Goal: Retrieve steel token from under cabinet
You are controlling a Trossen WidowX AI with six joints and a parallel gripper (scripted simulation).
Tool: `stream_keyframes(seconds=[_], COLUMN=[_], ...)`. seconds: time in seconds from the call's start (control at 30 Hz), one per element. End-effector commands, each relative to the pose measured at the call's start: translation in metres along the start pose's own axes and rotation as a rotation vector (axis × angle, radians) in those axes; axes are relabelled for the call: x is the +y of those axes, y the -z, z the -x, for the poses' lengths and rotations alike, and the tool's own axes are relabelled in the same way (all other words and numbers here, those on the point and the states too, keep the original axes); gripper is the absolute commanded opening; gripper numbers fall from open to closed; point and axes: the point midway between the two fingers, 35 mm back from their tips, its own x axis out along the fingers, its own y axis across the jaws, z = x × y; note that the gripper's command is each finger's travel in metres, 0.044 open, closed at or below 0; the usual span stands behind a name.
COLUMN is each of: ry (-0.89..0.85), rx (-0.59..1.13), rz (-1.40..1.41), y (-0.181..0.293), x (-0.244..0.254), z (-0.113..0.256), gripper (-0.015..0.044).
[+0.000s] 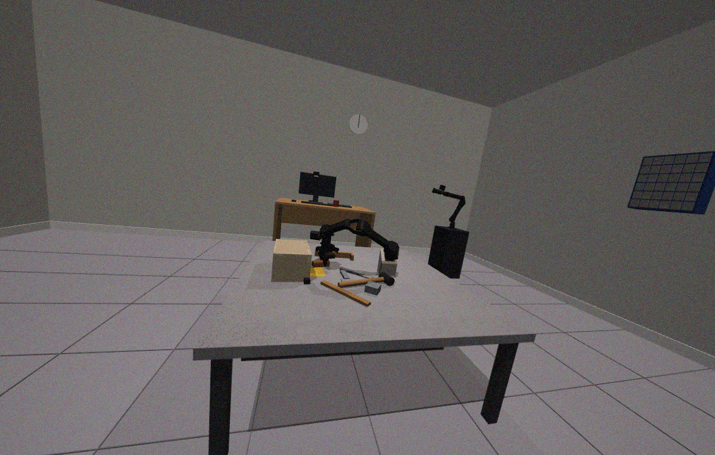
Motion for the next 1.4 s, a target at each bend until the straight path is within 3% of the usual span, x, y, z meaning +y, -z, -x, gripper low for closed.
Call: stream_keyframes(seconds=[0.0, 1.37], ry=[0.000, 0.001], rx=[0.007, 0.007], rz=[0.002, 0.002], y=[0.004, 0.004], x=[-0.004, -0.024], z=[0.000, -0.001], gripper=[0.0000, 0.0000])
